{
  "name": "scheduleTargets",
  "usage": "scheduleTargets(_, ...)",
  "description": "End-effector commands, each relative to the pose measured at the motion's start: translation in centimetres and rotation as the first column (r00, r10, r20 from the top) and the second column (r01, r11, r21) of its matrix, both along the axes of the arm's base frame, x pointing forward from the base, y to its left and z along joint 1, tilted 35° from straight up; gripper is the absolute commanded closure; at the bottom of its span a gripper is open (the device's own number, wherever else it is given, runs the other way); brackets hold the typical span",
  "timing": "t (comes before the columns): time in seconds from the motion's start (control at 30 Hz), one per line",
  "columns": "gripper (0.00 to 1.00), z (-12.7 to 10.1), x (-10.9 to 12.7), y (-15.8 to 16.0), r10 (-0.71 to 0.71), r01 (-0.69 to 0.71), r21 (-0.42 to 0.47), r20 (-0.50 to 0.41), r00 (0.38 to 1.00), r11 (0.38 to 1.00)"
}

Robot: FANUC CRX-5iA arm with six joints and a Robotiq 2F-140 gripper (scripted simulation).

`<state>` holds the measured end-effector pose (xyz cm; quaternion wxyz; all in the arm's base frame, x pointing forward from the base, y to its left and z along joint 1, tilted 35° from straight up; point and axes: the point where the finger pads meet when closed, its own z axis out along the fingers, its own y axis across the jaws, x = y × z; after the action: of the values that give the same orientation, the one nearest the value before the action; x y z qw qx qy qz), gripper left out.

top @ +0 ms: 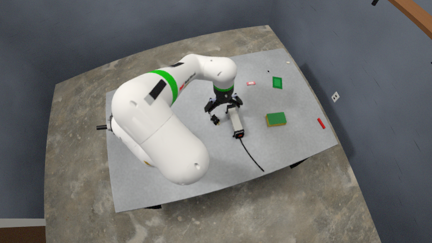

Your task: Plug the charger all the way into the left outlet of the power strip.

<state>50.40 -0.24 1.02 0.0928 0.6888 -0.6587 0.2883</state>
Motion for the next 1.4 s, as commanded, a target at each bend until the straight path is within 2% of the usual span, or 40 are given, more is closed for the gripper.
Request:
scheduleTargets(0.0,0.00,-1.0,-1.8,0.6,0.156,-0.161,-0.034,-0.113,0.981,0.986)
scheduleTargets(0.13,0.00,-2.1,-3.6,0.8,0.294,-0.313,-0.061,-0.217,0.931,0.948)
scheduleTargets(0.2,0.00,-2.1,-3.6,0.8,0.294,-0.313,-0.061,-0.217,0.931,0.948)
scheduleTargets(0.33,0.00,-2.7,-4.7,0.9,0.367,-0.400,-0.069,-0.278,0.888,0.914)
scheduleTargets(0.5,0.00,-2.8,-4.8,0.9,0.375,-0.409,-0.069,-0.284,0.883,0.910)
scheduleTargets(0.53,0.62,-2.8,-4.8,0.9,0.375,-0.409,-0.069,-0.284,0.883,0.910)
scheduleTargets(1.37,0.62,-2.8,-4.8,0.9,0.375,-0.409,-0.069,-0.284,0.883,0.910)
